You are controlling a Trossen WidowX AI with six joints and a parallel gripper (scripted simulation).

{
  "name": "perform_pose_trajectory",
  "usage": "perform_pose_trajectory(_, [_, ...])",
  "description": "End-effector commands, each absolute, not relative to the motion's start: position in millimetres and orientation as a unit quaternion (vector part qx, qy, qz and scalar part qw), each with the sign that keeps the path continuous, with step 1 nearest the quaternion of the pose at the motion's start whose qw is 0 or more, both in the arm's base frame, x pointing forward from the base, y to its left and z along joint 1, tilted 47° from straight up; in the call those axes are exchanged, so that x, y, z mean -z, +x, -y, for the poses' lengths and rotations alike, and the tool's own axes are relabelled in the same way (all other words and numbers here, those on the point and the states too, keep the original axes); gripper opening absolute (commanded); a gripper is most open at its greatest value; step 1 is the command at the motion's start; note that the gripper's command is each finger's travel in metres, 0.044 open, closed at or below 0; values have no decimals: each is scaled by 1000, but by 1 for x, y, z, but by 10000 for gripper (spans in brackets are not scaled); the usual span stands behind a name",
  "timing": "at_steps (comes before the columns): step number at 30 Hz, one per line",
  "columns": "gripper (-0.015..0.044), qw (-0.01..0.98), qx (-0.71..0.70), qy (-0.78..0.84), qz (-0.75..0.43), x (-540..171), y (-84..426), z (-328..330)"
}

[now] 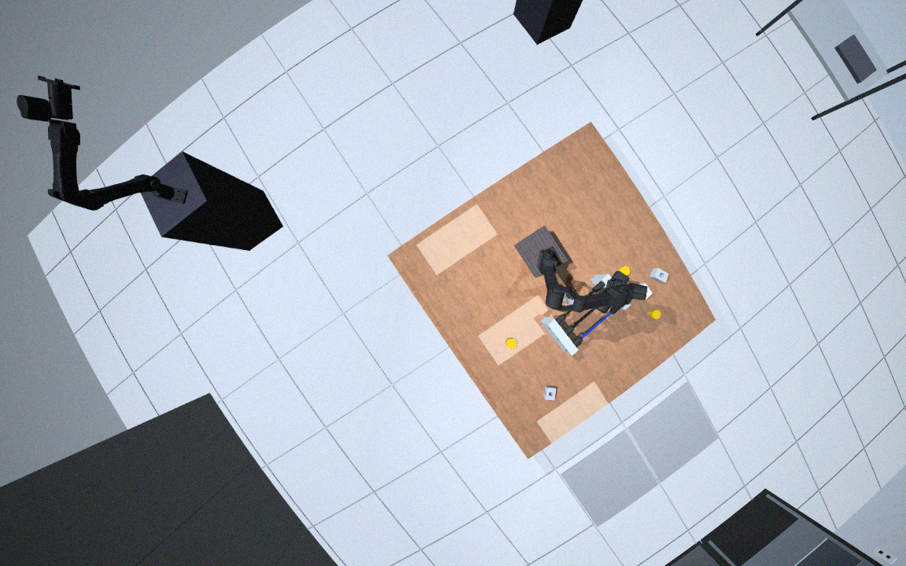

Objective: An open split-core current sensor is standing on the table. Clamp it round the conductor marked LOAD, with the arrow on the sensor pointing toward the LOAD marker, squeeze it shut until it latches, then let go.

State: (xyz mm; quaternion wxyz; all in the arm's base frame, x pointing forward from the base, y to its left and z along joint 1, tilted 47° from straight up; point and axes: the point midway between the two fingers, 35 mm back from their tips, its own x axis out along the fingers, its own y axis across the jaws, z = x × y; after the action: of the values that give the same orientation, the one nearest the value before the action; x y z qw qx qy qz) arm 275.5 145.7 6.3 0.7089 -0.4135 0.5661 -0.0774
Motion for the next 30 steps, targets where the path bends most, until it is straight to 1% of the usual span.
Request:
perform_pose_trajectory(1, [328, 722, 143, -374, -565, -33, 259, -86])
perform_pose_trajectory(6, [328, 727, 211, -335, -560, -49, 227, -26])
perform_pose_trajectory(30, [328, 728, 212, -332, -561, -30, 235, -7])
